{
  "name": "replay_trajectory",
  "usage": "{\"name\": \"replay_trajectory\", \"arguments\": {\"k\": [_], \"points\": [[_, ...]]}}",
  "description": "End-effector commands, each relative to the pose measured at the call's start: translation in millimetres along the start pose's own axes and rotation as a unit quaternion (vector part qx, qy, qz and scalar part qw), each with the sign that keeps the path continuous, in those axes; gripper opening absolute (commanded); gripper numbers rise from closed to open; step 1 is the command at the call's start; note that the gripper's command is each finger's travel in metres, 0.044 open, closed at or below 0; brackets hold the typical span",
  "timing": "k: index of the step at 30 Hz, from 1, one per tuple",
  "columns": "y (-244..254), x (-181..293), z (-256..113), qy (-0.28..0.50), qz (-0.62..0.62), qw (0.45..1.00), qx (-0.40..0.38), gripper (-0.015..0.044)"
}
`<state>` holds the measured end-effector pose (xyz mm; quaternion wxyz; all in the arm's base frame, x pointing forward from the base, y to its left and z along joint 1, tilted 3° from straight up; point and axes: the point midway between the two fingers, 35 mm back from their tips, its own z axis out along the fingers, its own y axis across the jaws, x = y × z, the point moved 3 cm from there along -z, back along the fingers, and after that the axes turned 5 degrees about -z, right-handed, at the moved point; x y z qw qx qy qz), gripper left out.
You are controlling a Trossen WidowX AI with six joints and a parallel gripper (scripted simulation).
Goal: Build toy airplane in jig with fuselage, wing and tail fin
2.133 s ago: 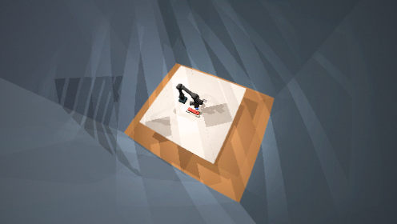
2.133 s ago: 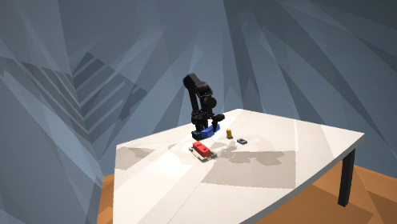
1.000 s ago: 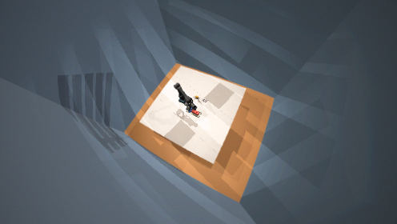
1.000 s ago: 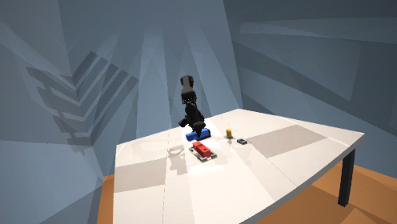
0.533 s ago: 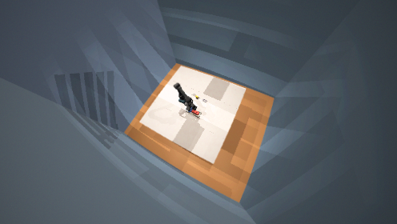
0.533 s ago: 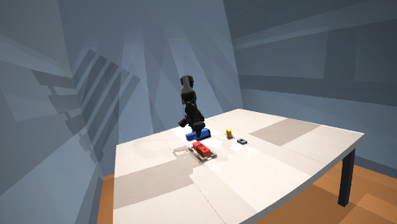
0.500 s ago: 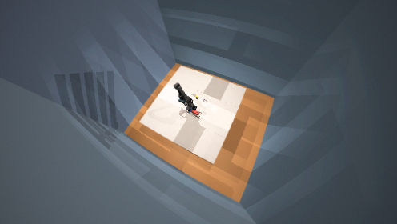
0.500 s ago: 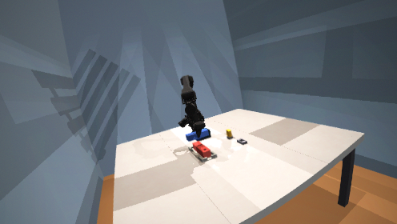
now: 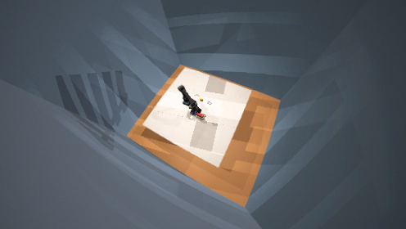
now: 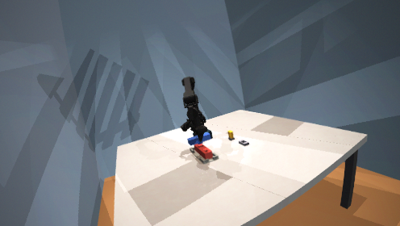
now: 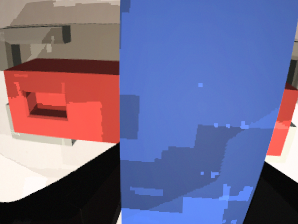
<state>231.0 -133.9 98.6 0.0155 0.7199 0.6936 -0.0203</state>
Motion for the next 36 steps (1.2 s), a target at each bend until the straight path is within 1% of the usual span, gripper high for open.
{"name": "replay_trajectory", "arguments": {"k": [1, 10, 16, 21, 26, 36], "points": [[-1.2, -0.1, 8.3, -0.001, 0.001, 1.0, 0.003, 0.0195], [-1.9, -0.1, 22.3, -0.001, 0.001, 1.0, 0.003, 0.0195], [-1.9, -0.2, 23.2, -0.001, 0.001, 1.0, 0.003, 0.0195], [-1.2, 0.1, 21.5, 0.001, 0.003, 1.0, 0.002, 0.0161], [-1.2, 0.1, 21.5, 0.001, 0.003, 1.0, 0.002, 0.003], [-1.2, 0.1, 21.5, 0.001, 0.003, 1.0, 0.002, 0.0293]]}}
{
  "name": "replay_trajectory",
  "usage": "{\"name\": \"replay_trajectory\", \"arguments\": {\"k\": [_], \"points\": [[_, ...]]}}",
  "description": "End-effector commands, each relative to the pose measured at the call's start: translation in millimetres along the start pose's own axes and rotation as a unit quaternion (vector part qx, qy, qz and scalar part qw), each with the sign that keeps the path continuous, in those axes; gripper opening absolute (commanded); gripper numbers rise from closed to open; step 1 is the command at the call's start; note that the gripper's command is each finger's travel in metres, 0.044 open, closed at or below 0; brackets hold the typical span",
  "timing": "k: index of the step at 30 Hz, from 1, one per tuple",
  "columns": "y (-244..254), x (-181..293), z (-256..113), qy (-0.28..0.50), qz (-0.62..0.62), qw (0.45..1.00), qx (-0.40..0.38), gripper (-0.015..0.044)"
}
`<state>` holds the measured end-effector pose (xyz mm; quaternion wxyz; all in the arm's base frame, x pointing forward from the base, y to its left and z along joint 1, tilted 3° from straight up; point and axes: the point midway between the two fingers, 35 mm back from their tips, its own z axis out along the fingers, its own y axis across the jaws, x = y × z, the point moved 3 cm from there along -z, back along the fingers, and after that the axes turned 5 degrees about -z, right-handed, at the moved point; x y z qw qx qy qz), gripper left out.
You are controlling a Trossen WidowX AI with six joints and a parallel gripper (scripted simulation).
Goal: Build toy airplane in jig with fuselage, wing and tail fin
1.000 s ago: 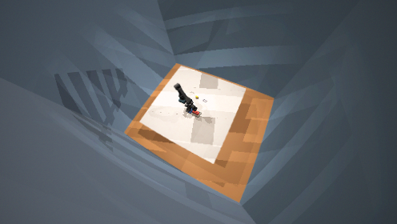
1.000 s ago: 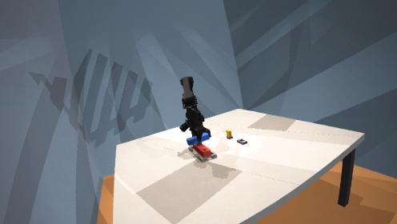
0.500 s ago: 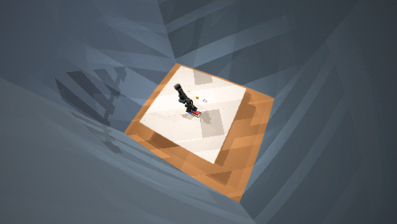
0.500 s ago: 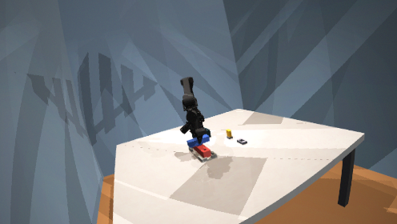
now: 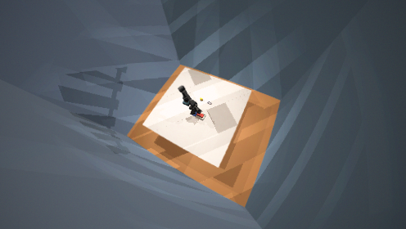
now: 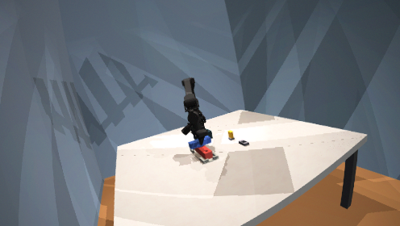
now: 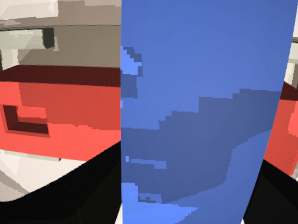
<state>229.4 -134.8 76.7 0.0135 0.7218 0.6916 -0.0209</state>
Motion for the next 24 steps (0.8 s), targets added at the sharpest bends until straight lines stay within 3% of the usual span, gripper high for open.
{"name": "replay_trajectory", "arguments": {"k": [1, 6, 14, 20, 24], "points": [[0.2, -0.1, -0.4, 0.0, 0.0, 1.0, 0.0, 0.0319], [0.2, -0.1, -0.4, 0.0, 0.0, 1.0, 0.0, 0.044], [0.5, -0.3, -2.6, 0.0, 0.0, 1.0, 0.0, 0.044], [1.8, -0.2, -76.5, -0.002, -0.002, 1.0, 0.001, 0.044], [2.4, -0.1, -85.9, -0.002, -0.002, 1.0, 0.001, 0.044]]}}
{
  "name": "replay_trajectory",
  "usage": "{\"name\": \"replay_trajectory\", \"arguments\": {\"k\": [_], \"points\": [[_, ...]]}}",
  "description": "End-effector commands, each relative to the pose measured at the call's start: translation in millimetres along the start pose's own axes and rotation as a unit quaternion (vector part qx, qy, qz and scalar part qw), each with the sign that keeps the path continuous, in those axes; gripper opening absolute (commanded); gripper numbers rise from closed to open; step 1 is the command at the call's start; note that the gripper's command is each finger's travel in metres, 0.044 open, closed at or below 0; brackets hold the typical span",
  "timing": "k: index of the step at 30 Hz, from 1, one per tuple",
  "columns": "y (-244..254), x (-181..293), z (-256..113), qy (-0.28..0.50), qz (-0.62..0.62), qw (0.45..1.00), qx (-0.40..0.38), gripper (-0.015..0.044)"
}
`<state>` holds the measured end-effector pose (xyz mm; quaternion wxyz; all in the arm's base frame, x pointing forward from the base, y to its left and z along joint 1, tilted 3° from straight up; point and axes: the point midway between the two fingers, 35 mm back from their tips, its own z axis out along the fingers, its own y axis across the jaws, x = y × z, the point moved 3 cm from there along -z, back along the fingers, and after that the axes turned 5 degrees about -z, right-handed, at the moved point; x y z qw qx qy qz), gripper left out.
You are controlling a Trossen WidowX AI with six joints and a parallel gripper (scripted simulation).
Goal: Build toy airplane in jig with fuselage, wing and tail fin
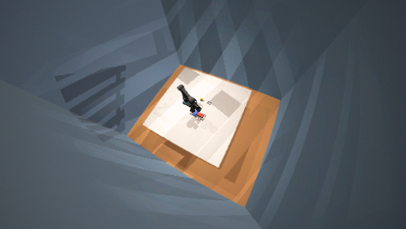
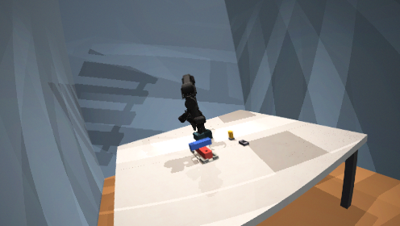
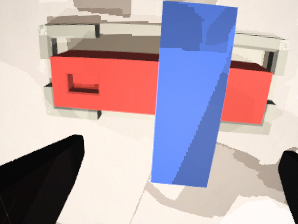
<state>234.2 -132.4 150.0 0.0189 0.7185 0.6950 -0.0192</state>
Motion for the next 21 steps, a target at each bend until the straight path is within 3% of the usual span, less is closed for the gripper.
{"name": "replay_trajectory", "arguments": {"k": [1, 4, 10, 14, 18, 21], "points": [[0.0, 0.4, -12.5, 0.001, 0.003, 1.0, 0.006, 0.044], [0.1, 0.4, -12.3, 0.001, -0.03, 1.0, 0.006, 0.044], [0.6, 0.1, -10.7, 0.003, -0.31, 0.951, 0.005, 0.044], [1.0, 0.0, -9.6, 0.004, -0.49, 0.872, 0.005, 0.044], [1.4, -0.1, -8.4, 0.005, -0.65, 0.76, 0.004, 0.044], [1.5, -0.2, -8.0, 0.005, -0.704, 0.71, 0.004, 0.044]]}}
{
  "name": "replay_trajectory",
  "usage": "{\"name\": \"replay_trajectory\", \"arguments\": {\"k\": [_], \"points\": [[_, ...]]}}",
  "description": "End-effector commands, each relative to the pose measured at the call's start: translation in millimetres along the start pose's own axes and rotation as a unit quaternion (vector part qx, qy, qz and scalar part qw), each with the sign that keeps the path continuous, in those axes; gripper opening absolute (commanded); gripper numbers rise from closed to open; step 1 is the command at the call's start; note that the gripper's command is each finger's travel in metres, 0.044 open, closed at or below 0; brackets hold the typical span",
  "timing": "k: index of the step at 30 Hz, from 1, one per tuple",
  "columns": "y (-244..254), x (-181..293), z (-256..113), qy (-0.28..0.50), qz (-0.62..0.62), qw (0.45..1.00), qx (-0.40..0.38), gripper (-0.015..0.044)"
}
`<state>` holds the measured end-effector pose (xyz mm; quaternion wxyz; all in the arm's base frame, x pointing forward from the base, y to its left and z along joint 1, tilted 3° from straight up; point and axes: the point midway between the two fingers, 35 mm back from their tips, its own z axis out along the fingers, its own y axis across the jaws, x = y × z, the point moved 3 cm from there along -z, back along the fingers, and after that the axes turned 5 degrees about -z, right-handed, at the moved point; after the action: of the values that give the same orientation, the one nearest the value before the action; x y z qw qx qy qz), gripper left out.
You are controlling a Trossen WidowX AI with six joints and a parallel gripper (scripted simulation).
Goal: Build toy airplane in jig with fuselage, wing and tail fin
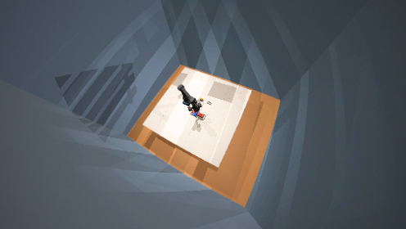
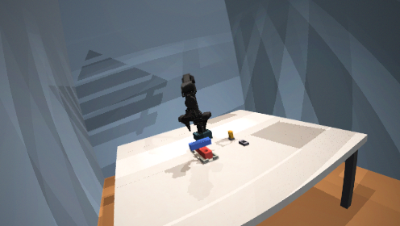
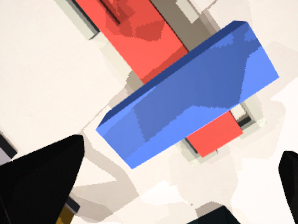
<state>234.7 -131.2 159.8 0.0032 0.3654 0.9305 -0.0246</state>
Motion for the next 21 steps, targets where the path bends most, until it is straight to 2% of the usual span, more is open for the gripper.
{"name": "replay_trajectory", "arguments": {"k": [1, 18, 21], "points": [[0.1, -1.4, 1.8, 0.0, -0.345, 0.938, 0.002, 0.044], [0.1, -1.4, 1.8, 0.0, -0.345, 0.938, 0.002, 0.044], [18.8, 6.3, 1.5, -0.001, -0.345, 0.938, 0.0, 0.044]]}}
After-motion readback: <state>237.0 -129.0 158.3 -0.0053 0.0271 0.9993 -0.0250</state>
